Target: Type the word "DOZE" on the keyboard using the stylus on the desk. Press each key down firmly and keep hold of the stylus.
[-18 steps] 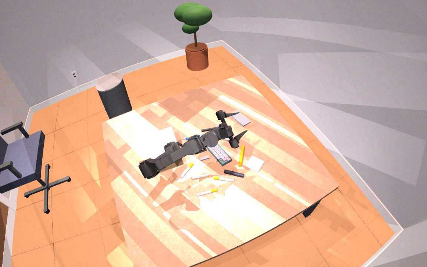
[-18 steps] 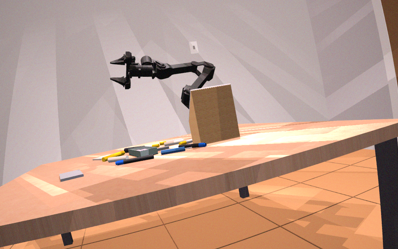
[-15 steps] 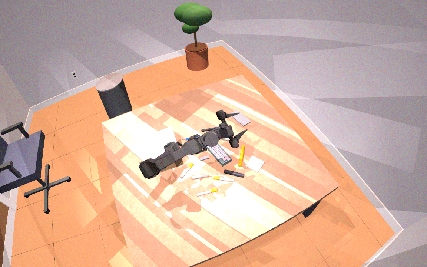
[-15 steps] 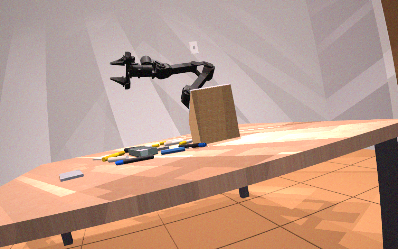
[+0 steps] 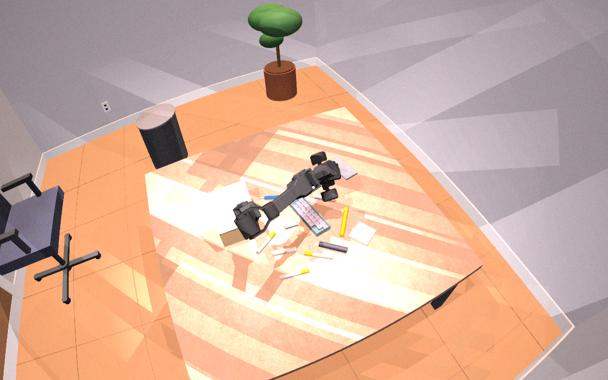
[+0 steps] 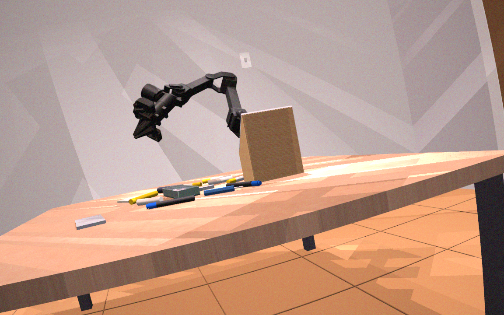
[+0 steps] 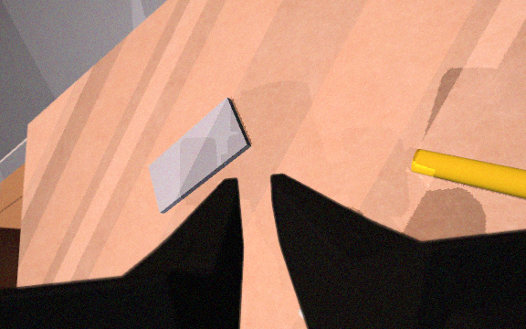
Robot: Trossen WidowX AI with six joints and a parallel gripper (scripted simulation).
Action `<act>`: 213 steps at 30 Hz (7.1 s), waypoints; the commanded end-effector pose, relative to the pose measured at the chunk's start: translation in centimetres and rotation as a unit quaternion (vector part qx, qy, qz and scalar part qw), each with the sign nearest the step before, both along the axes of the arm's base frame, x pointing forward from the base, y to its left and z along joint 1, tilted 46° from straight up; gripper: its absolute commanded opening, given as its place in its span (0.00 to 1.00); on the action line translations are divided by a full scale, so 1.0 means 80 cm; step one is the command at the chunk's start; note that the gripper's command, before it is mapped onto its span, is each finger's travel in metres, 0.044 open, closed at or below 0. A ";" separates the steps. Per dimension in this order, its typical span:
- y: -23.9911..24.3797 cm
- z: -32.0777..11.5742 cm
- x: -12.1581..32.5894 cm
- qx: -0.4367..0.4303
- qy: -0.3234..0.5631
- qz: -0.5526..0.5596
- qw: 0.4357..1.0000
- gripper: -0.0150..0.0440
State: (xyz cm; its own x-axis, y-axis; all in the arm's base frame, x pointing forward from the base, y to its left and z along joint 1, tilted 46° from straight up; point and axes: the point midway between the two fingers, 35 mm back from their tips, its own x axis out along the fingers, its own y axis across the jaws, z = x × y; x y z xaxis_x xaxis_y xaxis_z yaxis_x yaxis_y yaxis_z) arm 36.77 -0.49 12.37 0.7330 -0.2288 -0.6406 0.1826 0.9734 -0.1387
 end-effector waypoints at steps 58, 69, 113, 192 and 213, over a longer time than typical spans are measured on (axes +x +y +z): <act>-0.178 -0.107 -0.113 -0.264 0.444 -0.086 0.852 0.25; -0.153 -0.129 -0.157 -0.263 0.445 -0.086 0.852 0.25; -0.030 -0.154 -0.159 -0.262 0.442 -0.082 0.854 0.39; 0.038 -0.336 -0.228 -0.046 0.501 -0.383 0.775 0.51; 0.024 -0.350 -0.230 -0.047 0.501 -0.383 0.775 0.51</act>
State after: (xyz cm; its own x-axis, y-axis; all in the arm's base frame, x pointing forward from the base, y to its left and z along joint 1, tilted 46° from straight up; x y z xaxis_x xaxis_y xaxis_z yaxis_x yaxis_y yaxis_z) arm 18.48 1.68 -15.44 -0.4954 -0.4257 -0.7572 0.4623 0.6087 -0.6447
